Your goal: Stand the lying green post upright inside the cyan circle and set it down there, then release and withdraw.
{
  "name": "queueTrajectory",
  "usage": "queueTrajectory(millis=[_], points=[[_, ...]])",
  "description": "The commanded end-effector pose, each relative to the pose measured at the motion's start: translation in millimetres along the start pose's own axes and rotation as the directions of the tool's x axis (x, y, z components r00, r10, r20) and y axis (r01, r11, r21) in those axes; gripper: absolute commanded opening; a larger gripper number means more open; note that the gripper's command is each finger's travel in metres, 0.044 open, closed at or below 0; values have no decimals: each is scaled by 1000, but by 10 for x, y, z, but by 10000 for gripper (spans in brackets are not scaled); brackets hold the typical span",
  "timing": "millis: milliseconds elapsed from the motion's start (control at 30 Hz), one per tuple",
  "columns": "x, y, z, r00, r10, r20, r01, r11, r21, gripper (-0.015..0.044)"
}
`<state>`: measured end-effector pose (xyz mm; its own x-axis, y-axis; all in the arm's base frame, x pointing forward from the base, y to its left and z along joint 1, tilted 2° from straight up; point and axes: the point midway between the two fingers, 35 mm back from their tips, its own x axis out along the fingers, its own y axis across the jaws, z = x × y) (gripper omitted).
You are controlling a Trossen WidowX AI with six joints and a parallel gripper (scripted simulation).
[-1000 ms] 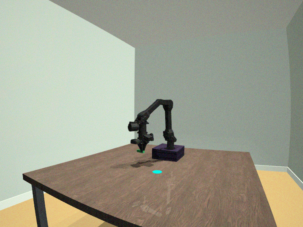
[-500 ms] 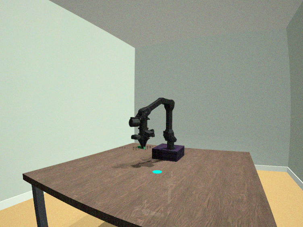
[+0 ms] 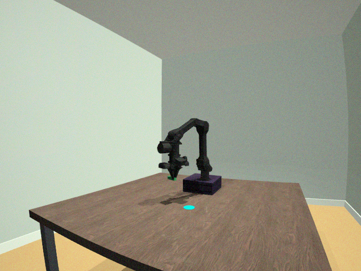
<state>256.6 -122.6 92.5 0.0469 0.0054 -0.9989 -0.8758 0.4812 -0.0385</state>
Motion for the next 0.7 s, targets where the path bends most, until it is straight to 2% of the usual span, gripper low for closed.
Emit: queueTrajectory(millis=[0, 667], points=[[-10, -35, 73, 1000, 2, -6, -2, 1000, 27, 22], [-79, -144, 620, 1000, -1, -6, 3, 984, 180, 22]])
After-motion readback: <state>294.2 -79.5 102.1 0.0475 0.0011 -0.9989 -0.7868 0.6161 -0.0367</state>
